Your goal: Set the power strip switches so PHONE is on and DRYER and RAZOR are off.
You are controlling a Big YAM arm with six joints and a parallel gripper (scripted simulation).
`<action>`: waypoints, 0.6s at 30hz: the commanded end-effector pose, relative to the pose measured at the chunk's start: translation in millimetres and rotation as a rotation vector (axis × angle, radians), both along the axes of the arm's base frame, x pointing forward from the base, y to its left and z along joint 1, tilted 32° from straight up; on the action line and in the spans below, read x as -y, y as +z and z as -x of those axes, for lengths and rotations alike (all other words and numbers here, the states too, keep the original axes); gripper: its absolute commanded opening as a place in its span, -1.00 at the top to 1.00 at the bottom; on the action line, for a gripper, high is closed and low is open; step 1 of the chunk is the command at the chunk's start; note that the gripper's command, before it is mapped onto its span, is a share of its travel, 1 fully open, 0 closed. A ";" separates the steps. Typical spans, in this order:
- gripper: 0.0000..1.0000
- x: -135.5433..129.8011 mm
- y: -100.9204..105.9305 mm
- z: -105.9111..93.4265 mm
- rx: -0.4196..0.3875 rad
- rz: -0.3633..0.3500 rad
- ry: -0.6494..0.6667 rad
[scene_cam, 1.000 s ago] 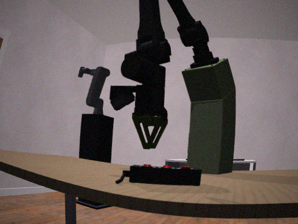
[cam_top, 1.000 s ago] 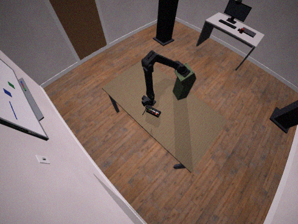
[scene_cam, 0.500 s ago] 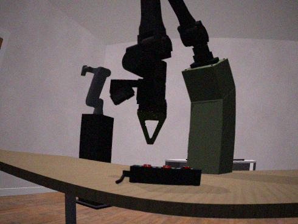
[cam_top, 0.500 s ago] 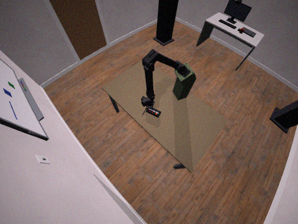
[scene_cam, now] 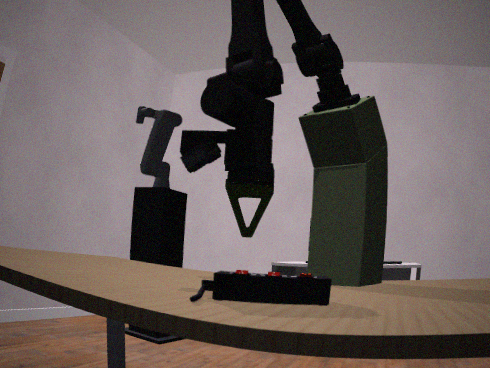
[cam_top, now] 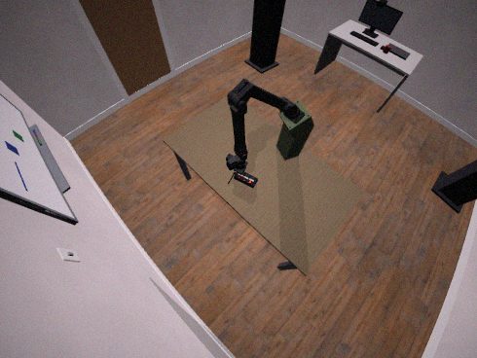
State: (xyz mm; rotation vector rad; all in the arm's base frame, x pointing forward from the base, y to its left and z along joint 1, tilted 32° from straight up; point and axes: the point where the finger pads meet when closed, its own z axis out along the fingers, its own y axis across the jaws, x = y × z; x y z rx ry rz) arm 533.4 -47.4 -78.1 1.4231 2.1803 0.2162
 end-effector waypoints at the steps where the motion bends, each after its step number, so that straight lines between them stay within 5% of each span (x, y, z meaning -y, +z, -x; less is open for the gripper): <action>1: 1.00 2.9 18.1 -10.1 0.041 0.010 0.008; 18: 1.00 6.1 2.8 -9.2 0.023 0.009 0.004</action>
